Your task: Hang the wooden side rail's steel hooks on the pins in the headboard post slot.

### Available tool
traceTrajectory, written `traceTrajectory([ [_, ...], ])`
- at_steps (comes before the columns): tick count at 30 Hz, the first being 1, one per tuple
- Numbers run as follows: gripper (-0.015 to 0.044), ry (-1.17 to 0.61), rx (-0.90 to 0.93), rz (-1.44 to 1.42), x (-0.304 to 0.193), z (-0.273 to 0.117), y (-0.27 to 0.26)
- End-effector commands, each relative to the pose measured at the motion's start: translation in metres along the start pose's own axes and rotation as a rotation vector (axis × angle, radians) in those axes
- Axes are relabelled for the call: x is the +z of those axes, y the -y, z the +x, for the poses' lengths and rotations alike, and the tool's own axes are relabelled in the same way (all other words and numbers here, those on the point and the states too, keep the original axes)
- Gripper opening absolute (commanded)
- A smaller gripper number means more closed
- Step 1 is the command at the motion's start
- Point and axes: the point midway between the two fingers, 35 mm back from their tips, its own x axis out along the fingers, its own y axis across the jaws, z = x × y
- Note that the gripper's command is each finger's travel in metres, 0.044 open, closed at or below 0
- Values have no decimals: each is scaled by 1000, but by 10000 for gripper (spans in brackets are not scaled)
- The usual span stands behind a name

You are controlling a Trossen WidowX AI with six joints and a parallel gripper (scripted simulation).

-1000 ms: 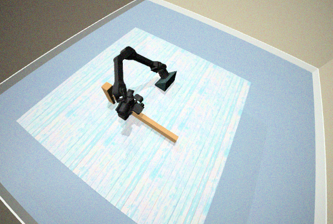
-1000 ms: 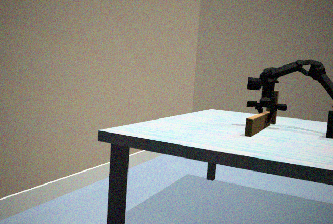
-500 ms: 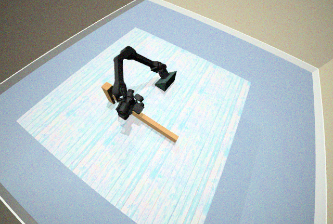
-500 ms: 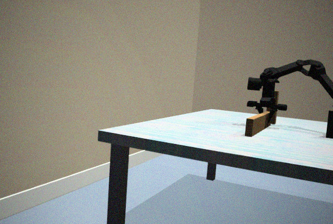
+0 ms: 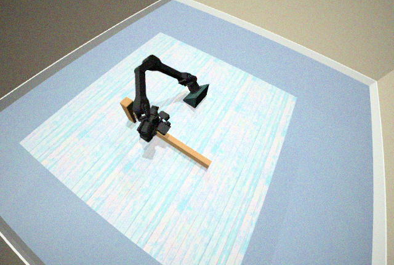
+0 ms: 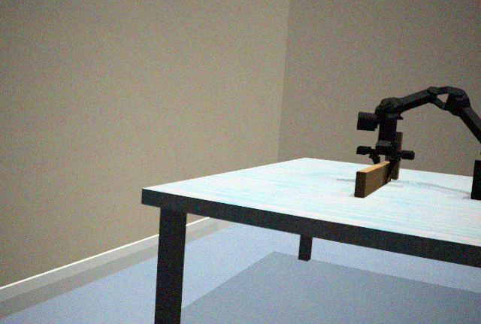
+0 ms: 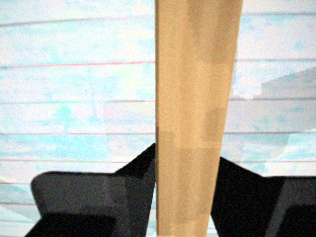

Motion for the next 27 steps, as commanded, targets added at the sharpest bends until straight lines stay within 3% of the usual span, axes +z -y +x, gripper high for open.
traceTrajectory([
  [1, 0, -2, 0, -12, 1, -2, 0],
  [27, 0, -1, 0, -12, 1, -7, 0],
])
